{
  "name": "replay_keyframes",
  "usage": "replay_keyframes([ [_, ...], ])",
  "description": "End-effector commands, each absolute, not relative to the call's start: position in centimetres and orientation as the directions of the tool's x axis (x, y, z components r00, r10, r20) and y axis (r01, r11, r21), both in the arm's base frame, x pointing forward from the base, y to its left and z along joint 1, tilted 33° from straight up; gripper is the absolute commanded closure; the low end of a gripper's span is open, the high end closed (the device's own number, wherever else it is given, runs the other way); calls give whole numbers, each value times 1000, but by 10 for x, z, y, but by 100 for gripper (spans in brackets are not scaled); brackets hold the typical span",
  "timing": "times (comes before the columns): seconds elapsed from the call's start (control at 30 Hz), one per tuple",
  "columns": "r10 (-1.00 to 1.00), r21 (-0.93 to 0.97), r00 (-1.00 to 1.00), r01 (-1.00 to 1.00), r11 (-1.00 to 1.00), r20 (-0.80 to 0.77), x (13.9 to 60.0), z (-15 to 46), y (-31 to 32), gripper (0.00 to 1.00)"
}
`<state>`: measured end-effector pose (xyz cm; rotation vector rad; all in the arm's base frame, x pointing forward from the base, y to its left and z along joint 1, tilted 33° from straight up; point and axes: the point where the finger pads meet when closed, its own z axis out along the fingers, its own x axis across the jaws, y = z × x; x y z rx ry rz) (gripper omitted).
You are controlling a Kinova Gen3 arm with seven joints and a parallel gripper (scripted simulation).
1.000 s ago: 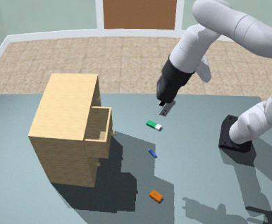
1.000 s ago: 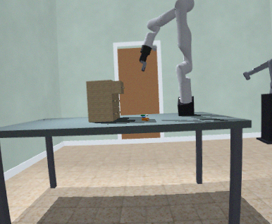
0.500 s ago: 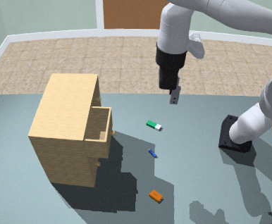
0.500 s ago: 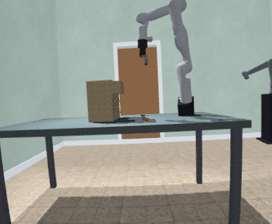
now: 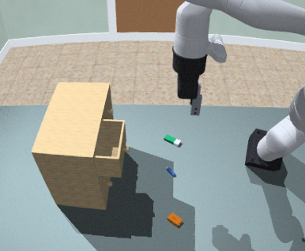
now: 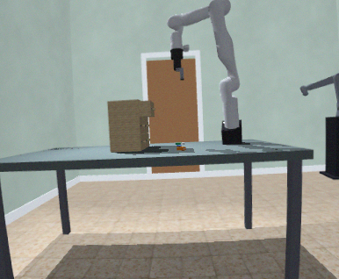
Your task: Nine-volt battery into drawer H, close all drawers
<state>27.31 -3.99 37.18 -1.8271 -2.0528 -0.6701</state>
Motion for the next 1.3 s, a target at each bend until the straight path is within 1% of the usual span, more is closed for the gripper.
replay_keyframes([
  [0.0, 842, 137, -137, 988, 76, 522, 273, 372, -40, 33],
  [0.77, 841, 141, -144, 987, 81, 521, 273, 371, -39, 33],
  [1.27, 834, 175, -208, 975, 137, 511, 274, 365, -32, 33],
])
